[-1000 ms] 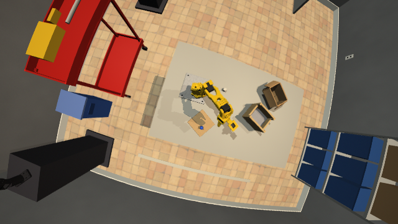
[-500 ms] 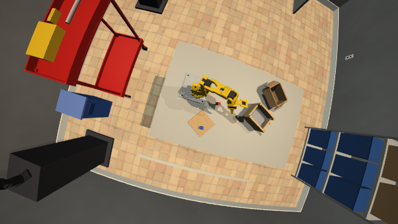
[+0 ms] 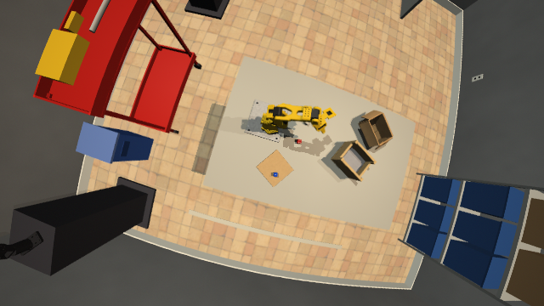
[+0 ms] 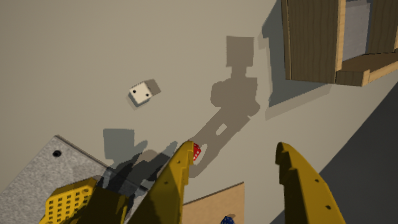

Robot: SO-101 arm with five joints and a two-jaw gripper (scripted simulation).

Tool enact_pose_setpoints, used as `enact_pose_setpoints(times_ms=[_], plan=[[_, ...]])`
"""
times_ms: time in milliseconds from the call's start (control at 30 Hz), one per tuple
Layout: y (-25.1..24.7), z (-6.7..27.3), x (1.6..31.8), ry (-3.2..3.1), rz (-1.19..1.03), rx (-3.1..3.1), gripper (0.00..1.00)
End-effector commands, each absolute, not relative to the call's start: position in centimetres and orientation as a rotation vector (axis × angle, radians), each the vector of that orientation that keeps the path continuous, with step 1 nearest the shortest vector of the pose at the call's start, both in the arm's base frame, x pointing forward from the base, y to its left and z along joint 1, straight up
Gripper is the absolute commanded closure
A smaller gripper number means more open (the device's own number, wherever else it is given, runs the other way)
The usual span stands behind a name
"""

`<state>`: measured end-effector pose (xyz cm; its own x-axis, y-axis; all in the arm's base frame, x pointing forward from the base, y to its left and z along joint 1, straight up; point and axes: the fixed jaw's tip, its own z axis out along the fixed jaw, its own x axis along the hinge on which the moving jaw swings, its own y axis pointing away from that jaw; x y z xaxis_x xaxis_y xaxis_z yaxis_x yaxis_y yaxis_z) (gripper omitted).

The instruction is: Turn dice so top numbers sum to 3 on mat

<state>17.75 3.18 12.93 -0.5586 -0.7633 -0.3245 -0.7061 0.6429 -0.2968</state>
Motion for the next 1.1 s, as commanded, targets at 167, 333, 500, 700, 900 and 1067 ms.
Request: enact_pose_setpoints(times_ms=[167, 333, 500, 700, 900, 1067], plan=[[6.8, 12.1, 16.2, 2.204, -0.149, -1.508, 0.72], [7.4, 11.9, 15.7, 2.155, -0.142, -1.579, 0.72], [7.6, 11.8, 15.6, 2.141, -0.14, -1.598, 0.72], [7.6, 11.8, 15.6, 2.142, -0.14, -1.6, 0.72], [7.6, 10.9, 15.6, 2.189, -0.125, -1.635, 0.72], [7.5, 9.1, 15.4, 2.29, -0.09, -1.71, 0.72]])
